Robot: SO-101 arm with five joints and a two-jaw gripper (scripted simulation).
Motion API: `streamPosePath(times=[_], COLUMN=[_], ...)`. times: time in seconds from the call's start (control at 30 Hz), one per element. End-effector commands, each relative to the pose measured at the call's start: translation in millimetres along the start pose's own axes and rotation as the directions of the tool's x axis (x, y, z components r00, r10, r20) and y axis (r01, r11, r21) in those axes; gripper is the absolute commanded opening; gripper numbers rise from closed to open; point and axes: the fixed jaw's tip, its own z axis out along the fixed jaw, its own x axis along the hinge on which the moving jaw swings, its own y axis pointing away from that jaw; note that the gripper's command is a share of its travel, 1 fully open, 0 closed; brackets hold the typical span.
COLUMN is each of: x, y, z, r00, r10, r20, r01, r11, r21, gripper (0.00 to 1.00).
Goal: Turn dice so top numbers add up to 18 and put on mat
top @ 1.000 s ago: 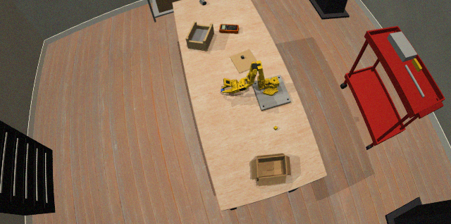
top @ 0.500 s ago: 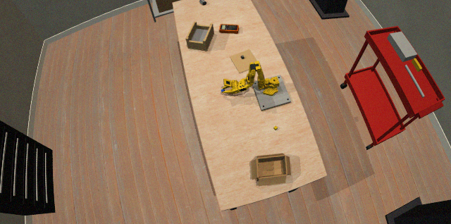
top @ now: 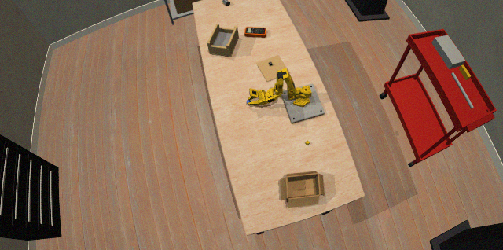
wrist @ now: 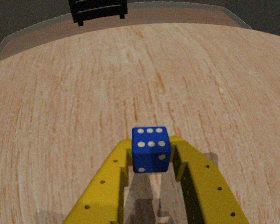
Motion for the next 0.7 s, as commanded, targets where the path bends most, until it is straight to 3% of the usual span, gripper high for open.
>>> streamPosePath(times=[0.0, 0.67], x=[0.5, 7.7], y=[-1.6, -1.6], z=[1.1, 4.1], r00=[1.0, 1.0], r10=[-0.006, -0.006], r20=[0.004, 0.004], r01=[0.006, 0.006], r11=[1.0, 1.0], r21=[0.006, 0.006], gripper=[0.0, 0.0])
